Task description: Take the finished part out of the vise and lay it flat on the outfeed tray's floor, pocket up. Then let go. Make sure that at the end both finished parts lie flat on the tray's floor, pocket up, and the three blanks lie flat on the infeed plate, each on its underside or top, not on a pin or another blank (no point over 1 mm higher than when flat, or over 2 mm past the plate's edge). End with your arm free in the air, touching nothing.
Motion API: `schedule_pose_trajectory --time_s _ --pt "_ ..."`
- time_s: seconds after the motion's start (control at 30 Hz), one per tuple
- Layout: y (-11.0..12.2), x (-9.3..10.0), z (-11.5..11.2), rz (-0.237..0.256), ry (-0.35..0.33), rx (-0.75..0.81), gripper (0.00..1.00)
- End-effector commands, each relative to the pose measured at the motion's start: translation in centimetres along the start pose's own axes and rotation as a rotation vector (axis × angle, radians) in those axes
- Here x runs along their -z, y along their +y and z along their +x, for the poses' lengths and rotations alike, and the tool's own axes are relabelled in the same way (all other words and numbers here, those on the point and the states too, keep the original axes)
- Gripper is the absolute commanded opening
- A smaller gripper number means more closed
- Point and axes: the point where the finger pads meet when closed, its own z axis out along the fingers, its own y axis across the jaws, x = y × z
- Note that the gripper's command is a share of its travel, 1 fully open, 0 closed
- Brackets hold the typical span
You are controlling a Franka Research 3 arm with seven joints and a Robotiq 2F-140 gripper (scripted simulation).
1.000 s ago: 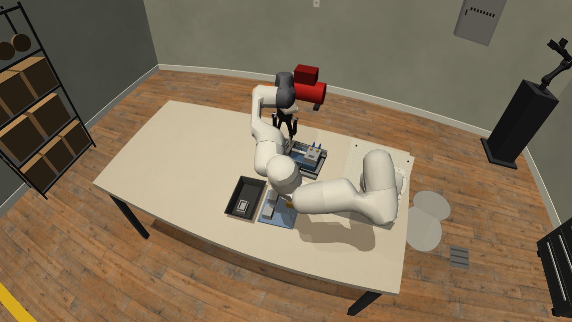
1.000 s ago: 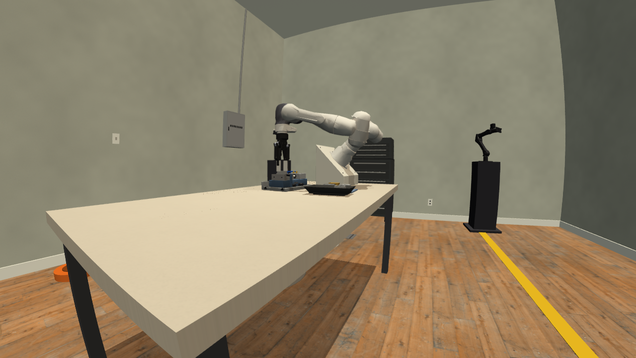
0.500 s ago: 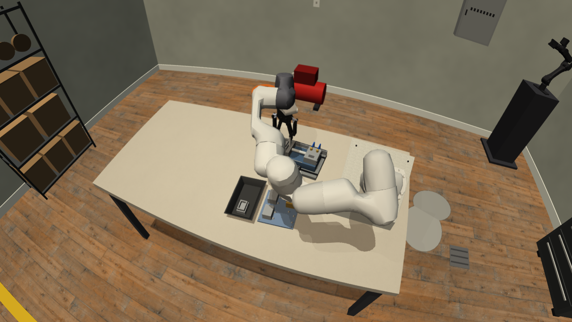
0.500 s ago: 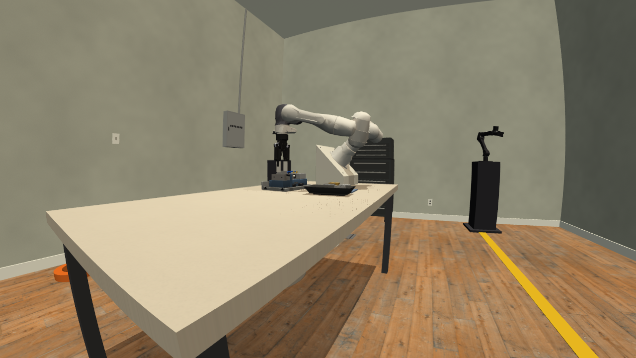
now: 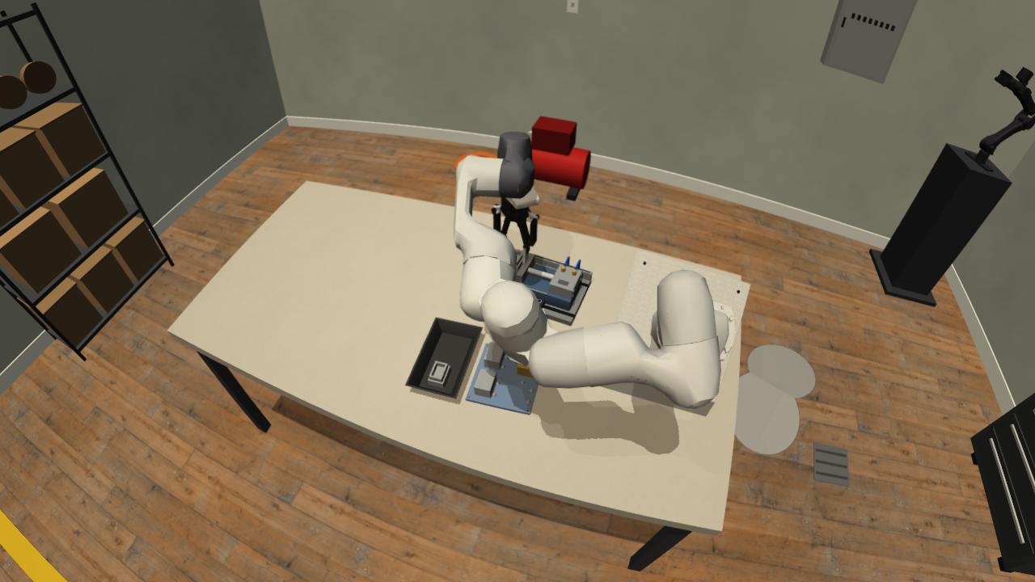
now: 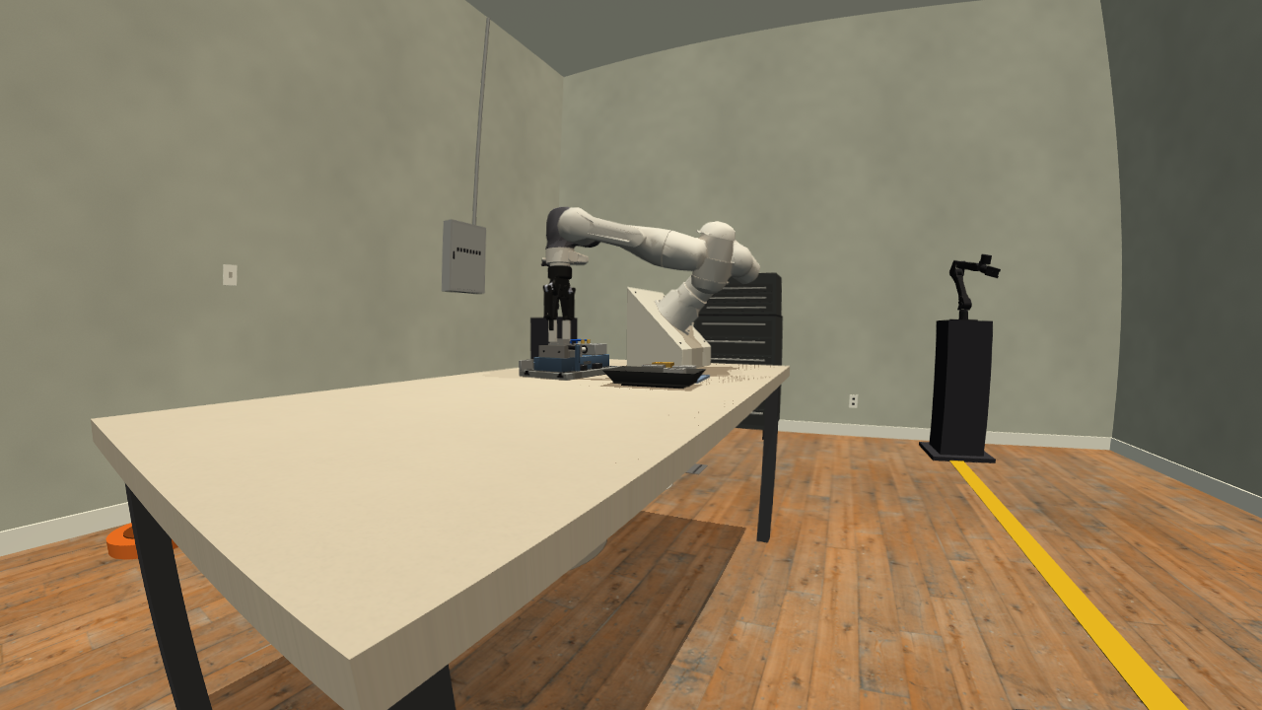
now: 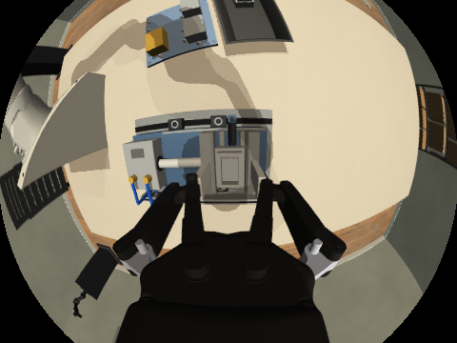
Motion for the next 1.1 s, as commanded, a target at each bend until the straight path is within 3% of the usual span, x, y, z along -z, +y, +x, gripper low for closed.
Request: schedule_pose_trajectory --time_s 0.0,0.93,0.97,1.07 --pt "-0.02 -0.17 -0.09 -0.001 -0.002 -0.004 0.40" --pt "-0.02 -0.17 -0.09 -0.001 -0.002 -0.004 0.40" --pt "-0.02 -0.17 -0.09 -0.001 -0.002 -0.004 0.00" --pt "-0.02 -0.17 -0.09 -0.001 -0.002 -0.004 0.00"
